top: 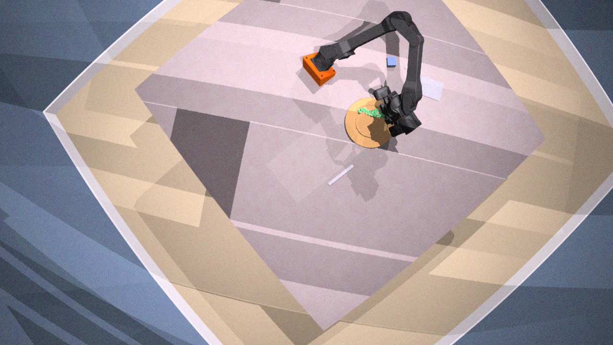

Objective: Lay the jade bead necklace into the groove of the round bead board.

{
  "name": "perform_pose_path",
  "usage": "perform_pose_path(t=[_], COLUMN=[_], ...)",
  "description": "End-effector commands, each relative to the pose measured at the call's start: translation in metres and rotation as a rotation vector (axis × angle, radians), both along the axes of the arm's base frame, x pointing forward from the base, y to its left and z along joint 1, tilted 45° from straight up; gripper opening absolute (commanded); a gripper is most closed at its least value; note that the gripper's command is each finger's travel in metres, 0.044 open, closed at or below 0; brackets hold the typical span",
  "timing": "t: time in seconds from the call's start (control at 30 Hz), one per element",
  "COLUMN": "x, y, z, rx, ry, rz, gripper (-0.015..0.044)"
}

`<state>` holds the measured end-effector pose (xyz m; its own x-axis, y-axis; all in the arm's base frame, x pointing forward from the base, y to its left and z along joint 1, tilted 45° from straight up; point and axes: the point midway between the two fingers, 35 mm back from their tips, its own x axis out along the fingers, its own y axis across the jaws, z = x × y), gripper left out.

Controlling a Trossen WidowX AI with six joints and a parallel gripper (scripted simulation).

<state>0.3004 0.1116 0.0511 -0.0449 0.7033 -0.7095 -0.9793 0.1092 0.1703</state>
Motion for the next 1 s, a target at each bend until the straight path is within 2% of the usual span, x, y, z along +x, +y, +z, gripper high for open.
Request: perform_pose_path(t=[0.0, 0.9, 0.97], x=[-0.0034, -0.0034, -0.0001], y=[0.0013, 0.0013, 0.0001], z=[-0.003, -0.003, -0.0001], rx=[-0.003, -0.003, 0.0], ry=[0.017, 0.017, 0.0], rz=[0.001, 0.001, 0.0], gripper=[0.0, 0.0, 0.0053])
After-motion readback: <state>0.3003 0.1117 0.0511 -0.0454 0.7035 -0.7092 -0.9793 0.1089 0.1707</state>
